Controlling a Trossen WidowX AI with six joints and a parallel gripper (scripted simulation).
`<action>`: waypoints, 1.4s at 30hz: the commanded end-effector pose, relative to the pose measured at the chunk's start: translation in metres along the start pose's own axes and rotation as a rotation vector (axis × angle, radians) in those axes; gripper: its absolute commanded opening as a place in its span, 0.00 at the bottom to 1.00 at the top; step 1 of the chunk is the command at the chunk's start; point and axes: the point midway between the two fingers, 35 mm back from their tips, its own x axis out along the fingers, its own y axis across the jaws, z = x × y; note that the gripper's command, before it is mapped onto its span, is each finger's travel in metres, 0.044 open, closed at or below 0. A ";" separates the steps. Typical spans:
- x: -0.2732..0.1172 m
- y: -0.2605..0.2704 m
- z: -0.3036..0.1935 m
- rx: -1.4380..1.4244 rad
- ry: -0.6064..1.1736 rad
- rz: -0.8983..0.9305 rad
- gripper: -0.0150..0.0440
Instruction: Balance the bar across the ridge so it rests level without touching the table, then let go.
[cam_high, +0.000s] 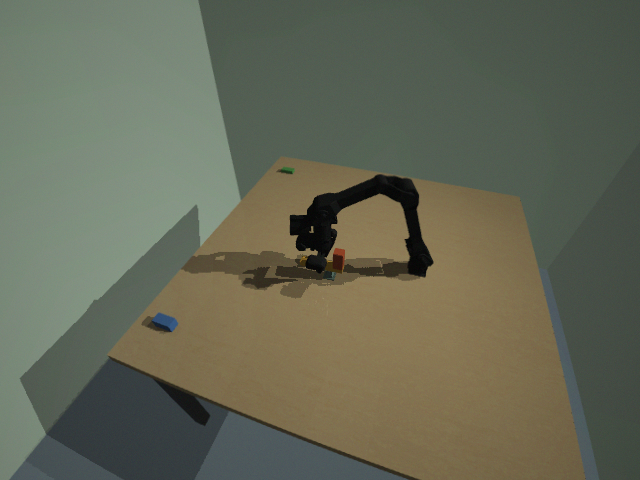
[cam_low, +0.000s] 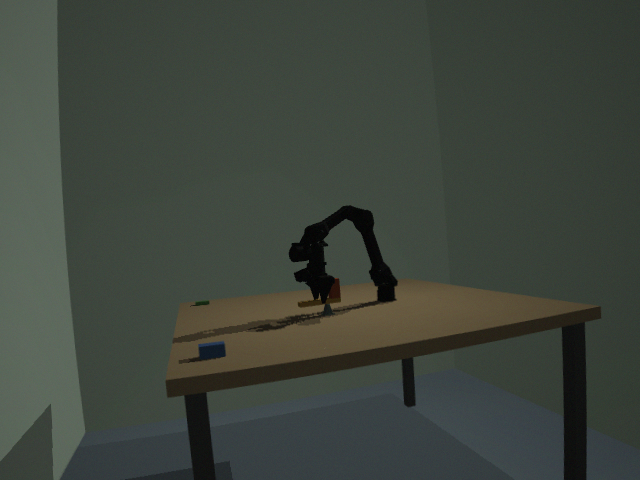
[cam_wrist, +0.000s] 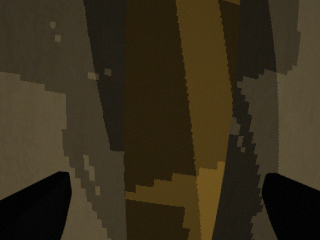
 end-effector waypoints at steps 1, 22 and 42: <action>0.000 0.000 0.000 0.000 0.000 -0.001 1.00; -0.100 0.000 0.000 0.000 0.000 0.000 1.00; -0.100 0.000 0.000 0.000 0.000 0.000 1.00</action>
